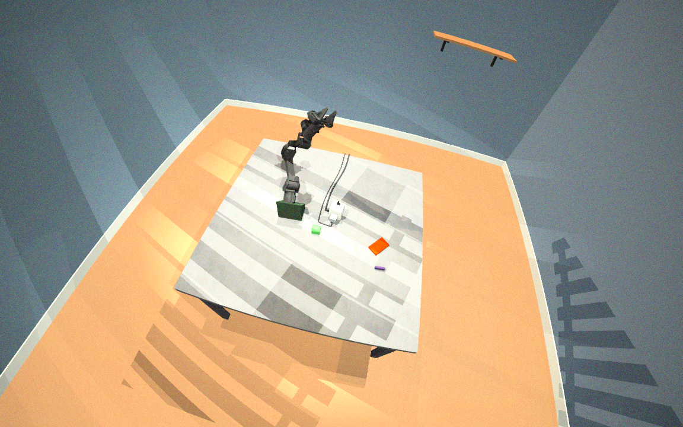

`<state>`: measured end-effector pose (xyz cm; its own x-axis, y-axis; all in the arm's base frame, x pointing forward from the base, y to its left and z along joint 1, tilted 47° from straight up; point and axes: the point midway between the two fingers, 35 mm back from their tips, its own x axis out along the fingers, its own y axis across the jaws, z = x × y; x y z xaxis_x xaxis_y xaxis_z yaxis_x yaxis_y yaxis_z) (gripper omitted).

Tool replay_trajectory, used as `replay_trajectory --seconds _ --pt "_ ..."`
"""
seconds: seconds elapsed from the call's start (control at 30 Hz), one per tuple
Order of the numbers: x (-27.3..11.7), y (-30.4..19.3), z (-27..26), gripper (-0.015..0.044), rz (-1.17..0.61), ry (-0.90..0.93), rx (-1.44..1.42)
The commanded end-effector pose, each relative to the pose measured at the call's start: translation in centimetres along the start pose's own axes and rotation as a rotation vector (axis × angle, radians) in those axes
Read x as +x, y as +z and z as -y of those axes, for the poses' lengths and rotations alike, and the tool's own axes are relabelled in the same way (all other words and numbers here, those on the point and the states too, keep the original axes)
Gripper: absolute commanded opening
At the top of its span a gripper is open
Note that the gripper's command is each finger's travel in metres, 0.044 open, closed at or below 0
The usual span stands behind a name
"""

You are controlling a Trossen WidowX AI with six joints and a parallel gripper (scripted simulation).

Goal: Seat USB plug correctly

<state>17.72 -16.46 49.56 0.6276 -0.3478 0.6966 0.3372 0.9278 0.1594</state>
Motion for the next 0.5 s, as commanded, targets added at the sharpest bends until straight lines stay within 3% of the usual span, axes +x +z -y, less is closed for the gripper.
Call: replay_trajectory --seconds 0.0,0.17,0.3,0.47 --pt "1.5 -7.6 1.3 0.0440 -0.273 -0.002 -0.073" --pt "0.7 -17.6 1.0 0.0440 -0.627 0.086 -0.149" --pt "-2.4 -25.4 -0.6 0.0440 -0.937 0.290 -0.279" --pt "-7.4 -31.9 -3.3 0.0440 -1.204 0.619 -0.376"
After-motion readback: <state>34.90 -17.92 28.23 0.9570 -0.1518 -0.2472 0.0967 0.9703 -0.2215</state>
